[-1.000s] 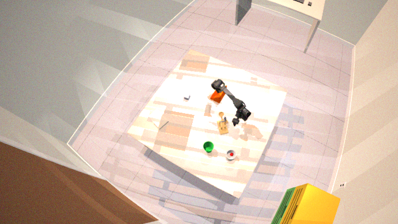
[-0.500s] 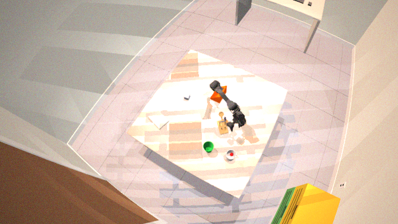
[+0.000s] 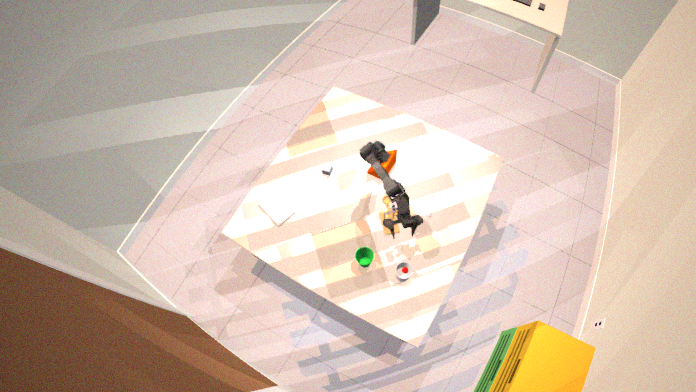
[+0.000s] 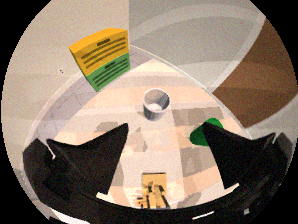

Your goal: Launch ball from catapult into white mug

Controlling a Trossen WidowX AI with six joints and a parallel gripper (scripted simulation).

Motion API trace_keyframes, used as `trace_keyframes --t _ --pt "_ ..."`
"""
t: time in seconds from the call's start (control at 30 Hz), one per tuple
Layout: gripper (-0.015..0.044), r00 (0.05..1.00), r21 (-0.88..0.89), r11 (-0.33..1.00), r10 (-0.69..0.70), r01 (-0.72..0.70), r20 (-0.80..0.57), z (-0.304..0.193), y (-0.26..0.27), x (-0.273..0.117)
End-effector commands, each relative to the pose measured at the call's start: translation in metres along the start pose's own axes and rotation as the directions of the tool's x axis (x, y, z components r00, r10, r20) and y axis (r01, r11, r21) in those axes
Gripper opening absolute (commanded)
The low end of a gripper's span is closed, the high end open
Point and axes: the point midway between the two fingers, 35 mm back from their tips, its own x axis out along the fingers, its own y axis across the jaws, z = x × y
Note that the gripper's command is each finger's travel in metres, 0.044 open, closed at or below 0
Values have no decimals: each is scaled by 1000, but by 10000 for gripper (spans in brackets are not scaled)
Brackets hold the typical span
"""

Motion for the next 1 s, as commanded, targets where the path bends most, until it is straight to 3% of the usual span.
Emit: trace_keyframes --t 0.0,0.97 --pt "440 997 122 992 -26 18 71 20 -27 -1" --pt "440 996 135 991 -26 15 81 20 -25 -5"
